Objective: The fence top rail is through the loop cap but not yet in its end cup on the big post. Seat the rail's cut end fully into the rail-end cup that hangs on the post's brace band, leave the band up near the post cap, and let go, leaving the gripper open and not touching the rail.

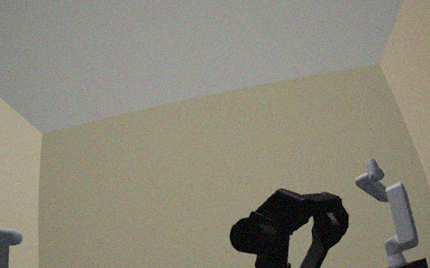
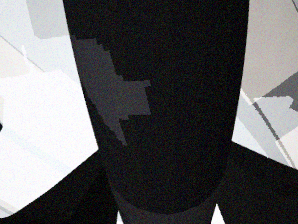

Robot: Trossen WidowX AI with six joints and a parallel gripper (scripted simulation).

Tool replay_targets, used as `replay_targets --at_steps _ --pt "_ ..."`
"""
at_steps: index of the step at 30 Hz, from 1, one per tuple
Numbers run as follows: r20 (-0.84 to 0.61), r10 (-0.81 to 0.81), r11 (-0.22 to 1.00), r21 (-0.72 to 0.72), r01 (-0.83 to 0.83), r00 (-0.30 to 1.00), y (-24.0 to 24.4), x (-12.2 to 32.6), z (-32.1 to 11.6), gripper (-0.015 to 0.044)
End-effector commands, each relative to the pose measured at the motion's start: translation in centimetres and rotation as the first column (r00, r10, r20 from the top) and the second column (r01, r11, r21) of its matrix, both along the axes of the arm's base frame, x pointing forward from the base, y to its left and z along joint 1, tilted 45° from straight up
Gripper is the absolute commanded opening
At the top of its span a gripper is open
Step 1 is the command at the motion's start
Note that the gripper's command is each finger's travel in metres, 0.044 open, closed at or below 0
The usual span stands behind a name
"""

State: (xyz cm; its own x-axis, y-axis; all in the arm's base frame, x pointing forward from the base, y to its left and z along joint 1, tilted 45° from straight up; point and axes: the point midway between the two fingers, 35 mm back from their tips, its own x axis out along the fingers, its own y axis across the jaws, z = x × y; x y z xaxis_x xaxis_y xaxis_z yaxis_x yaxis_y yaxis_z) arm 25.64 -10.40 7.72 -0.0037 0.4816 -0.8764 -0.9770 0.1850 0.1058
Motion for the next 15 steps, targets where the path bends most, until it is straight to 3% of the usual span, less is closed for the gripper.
replay_targets --at_steps 1,15 --pt "0.005 -0.01 1.0 -0.015 0.01 1.0 -0.73 -0.01 0.22 0.0" --pt "0.005 -0.01 1.0 -0.015 0.01 1.0 -0.44 -0.18 -0.01 0.0"
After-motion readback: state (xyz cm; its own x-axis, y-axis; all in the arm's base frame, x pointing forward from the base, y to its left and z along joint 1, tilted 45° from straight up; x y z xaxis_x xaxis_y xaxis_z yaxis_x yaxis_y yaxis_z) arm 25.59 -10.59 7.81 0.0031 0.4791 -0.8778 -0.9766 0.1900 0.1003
